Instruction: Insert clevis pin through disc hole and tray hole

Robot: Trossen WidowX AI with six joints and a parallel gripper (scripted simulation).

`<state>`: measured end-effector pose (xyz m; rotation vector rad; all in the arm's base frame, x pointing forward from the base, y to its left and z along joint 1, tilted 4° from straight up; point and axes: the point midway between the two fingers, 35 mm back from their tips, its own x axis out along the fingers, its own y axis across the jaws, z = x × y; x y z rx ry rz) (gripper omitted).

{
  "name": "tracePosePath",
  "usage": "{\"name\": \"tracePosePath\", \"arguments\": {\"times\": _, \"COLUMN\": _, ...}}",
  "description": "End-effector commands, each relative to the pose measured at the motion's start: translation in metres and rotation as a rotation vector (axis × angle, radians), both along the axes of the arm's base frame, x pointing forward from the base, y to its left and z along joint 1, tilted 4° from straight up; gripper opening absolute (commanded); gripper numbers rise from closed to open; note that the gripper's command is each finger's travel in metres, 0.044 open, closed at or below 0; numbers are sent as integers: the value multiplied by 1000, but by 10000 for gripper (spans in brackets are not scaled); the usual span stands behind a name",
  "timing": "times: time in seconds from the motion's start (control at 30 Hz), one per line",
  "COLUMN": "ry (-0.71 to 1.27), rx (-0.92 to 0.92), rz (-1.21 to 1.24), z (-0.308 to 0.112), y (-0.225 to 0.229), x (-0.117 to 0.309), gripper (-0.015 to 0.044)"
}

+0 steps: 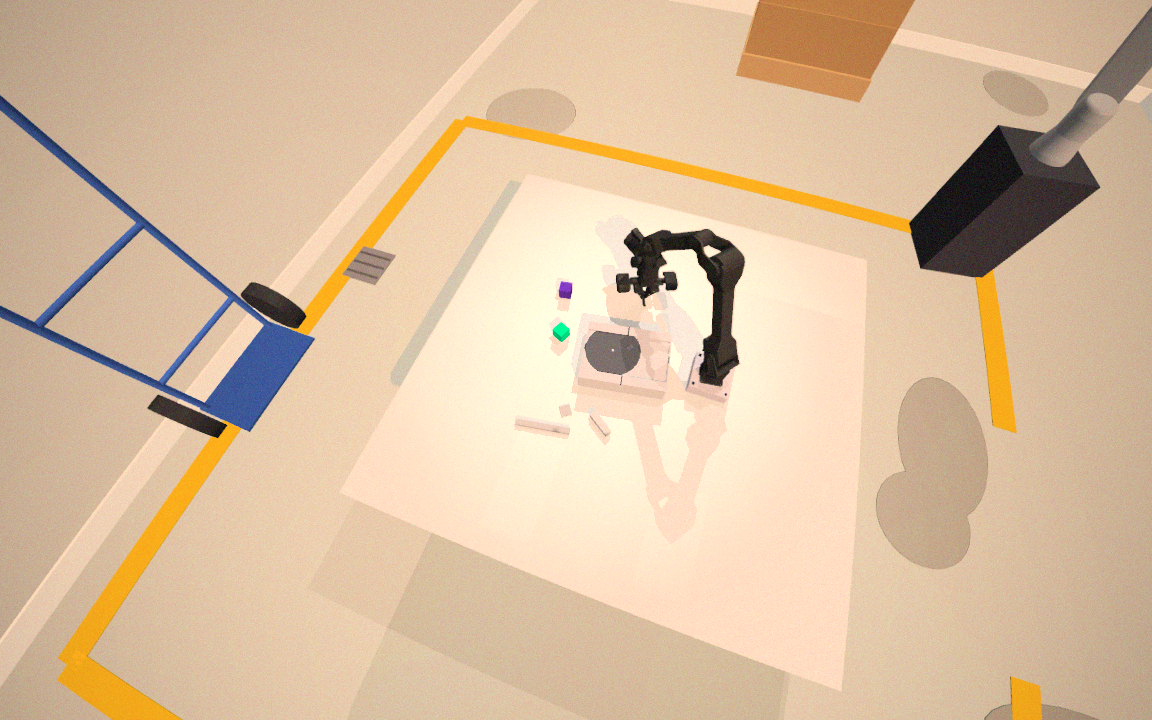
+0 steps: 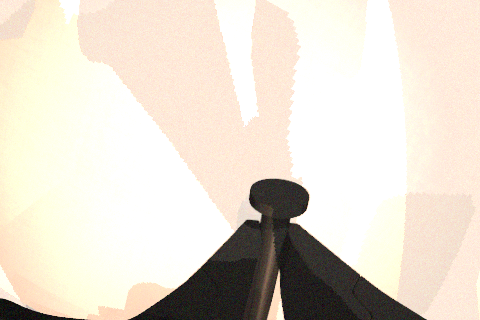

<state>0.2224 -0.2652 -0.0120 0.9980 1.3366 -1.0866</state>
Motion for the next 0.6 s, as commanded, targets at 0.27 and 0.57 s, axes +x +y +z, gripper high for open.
{"name": "tracePosePath", "arguments": {"times": 0.27, "ry": 0, "rx": 0, "rz": 0, "z": 0, "y": 0, "x": 0, "gripper": 160}}
{"name": "tracePosePath", "arguments": {"times": 0.57, "ry": 39, "rx": 151, "rz": 1, "z": 3, "y": -5, "x": 2, "gripper": 160}}
